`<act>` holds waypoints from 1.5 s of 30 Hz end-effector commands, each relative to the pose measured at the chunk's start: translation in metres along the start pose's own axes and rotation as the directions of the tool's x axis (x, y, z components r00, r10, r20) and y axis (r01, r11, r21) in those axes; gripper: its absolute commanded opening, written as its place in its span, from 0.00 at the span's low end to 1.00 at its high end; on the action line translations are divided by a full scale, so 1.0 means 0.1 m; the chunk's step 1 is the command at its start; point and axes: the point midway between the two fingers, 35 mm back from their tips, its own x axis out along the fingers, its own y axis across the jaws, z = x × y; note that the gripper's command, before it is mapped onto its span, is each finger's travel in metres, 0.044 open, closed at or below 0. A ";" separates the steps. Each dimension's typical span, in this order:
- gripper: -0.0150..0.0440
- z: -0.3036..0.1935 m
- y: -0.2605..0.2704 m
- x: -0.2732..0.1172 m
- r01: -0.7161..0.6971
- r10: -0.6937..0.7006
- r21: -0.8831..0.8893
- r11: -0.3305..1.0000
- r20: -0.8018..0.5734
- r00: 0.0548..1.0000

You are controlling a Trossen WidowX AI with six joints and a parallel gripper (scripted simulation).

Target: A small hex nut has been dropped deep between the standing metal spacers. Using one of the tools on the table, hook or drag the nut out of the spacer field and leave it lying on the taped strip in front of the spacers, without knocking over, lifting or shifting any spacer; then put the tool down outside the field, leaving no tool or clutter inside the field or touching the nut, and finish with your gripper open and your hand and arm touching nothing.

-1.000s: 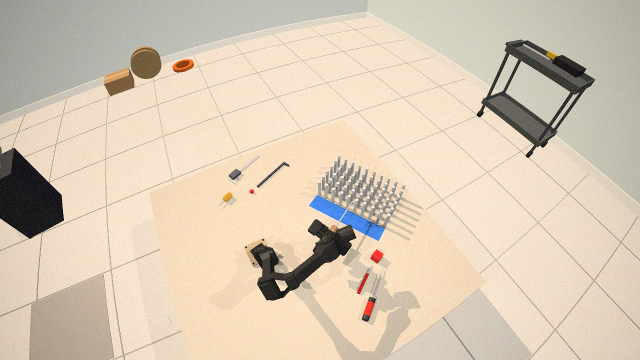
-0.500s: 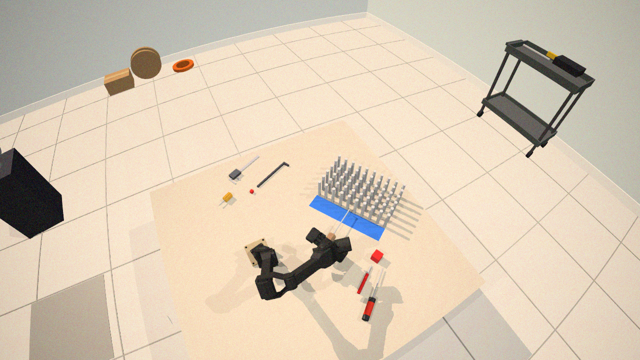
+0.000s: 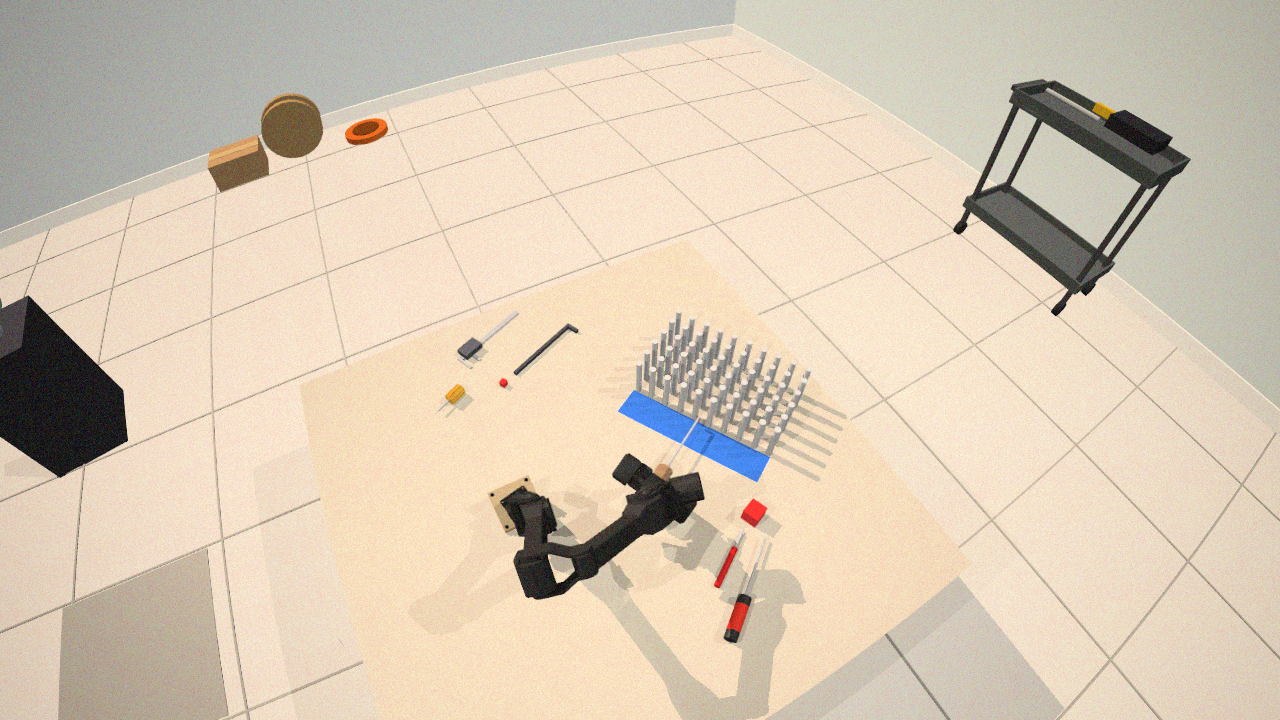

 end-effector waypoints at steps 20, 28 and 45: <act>0.25 -0.15 0.02 0.07 -0.002 0.002 0.001 1.000 -0.011 1.000; 0.25 -0.19 0.02 0.10 -0.003 0.003 0.001 1.000 -0.011 1.000; 0.25 -0.28 0.02 0.16 -0.004 0.004 0.001 1.000 -0.012 1.000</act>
